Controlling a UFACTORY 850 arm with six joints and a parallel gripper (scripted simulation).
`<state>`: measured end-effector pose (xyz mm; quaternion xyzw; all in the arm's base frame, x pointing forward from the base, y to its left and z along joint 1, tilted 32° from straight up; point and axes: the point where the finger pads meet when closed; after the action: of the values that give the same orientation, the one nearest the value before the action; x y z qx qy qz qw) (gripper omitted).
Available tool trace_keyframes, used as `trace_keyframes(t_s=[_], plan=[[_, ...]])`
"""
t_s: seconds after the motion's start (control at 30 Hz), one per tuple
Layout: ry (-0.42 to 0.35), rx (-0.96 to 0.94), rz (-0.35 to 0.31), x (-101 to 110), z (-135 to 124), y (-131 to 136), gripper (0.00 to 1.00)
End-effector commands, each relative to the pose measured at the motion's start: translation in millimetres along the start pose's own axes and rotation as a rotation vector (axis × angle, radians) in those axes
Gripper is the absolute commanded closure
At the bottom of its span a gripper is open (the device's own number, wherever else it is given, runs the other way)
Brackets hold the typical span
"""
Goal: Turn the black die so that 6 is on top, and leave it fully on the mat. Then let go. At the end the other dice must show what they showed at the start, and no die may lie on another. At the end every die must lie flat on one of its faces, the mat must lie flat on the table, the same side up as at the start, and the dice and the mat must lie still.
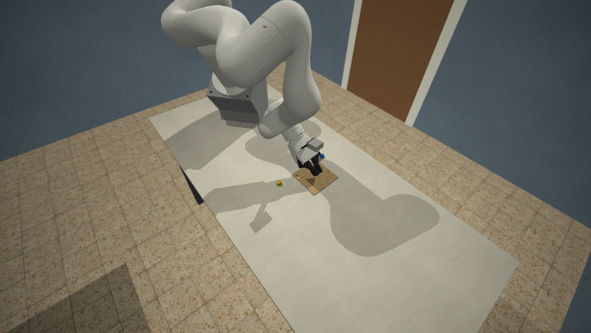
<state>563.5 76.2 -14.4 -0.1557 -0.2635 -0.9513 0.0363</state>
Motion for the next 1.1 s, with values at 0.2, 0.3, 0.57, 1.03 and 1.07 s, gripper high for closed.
trace_keyframes(t_s=[0.2,0.3,0.57,1.03,1.07], plan=[[0.001,0.000,0.000,-0.4,0.0,-0.1,0.89],[0.001,0.000,0.000,-1.1,-0.9,-0.1,0.89],[0.001,0.000,0.000,-3.6,-3.9,-0.3,0.89],[0.001,0.000,0.000,-7.8,-8.8,-0.7,0.89],[0.001,0.000,0.000,-7.8,-8.8,-0.7,0.89]])
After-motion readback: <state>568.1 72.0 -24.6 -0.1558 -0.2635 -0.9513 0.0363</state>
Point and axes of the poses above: the point where the finger pads meet when closed, its own x axis back along the fingers, its own y axis across the jaws, z = x × y, and after that the axes turned 4 degrees about x, right-handed
